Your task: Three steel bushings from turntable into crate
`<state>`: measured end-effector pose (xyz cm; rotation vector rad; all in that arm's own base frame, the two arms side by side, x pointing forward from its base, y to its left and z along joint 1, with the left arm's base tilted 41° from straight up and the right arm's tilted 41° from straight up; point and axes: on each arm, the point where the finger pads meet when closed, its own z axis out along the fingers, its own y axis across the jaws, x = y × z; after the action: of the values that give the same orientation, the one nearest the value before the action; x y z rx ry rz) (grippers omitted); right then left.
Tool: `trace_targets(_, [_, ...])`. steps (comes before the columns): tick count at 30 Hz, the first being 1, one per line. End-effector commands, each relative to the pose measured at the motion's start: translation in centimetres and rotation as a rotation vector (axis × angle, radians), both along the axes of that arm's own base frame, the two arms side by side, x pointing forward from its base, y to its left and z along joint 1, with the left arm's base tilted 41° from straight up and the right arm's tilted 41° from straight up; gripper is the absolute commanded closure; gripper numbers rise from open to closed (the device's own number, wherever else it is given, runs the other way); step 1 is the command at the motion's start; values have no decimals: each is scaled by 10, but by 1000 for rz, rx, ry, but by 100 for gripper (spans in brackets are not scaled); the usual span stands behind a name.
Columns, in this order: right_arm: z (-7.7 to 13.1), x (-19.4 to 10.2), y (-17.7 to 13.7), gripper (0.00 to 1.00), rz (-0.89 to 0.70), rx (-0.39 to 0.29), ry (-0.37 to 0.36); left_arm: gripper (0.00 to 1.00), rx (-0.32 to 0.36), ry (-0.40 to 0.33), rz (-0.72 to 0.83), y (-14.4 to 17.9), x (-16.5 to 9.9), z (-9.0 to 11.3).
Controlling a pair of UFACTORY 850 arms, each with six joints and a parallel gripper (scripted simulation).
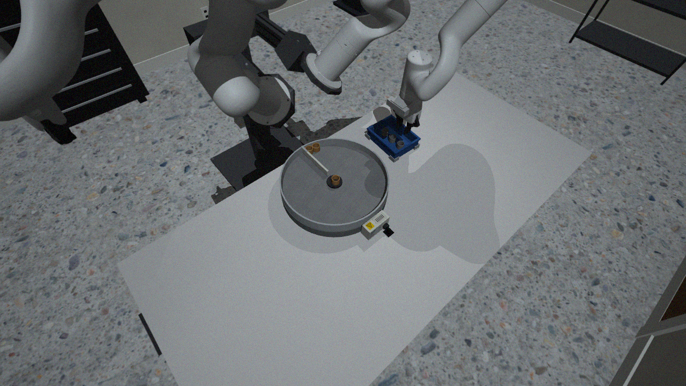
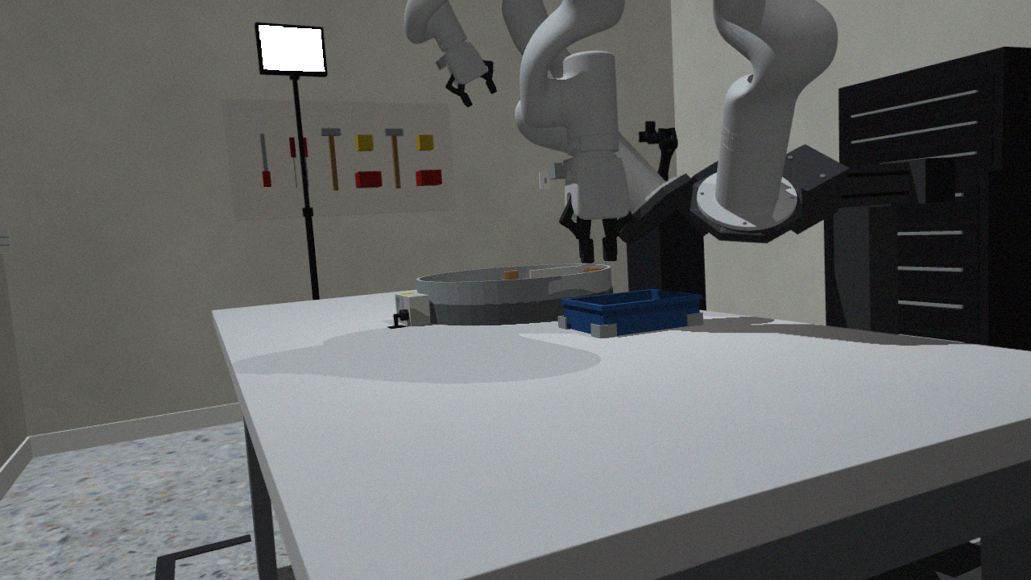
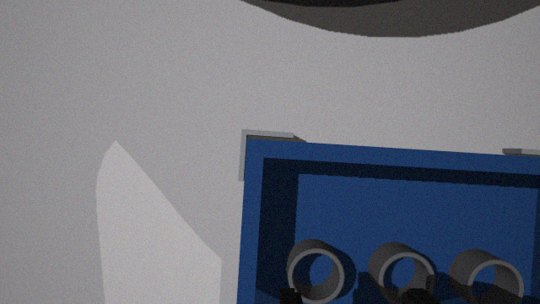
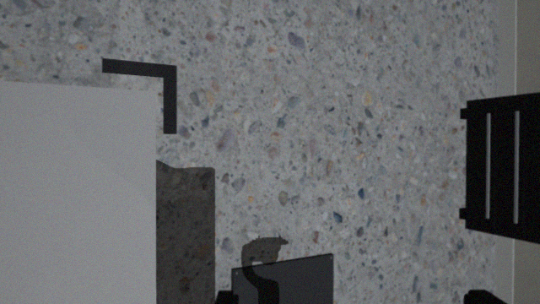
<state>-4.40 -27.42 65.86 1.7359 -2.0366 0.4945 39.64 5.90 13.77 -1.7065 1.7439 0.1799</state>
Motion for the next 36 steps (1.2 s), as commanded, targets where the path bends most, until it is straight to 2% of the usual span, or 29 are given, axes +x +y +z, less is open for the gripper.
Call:
trace_targets(1, [1,0,0,0,0,-2,0,58,0,-1,0,0,0,0])
trace_targets(22, [1,0,0,0,0,-2,0,58,0,-1,0,0,0,0])
trace_targets(23, [1,0,0,0,0,-2,0,0,0,-1,0,0,0,0])
trace_targets(26, [1,0,0,0,0,-2,0,0,0,-1,0,-4,-2,6])
trace_targets(30, [1,0,0,0,0,-2,0,0,0,-1,0,-20,-13,28])
trace_targets(32, [1,0,0,0,0,-2,0,0,0,-1,0,-20,-13,28])
trace_targets(36, [1,0,0,0,0,-2,0,0,0,-1,0,-36,-24,51])
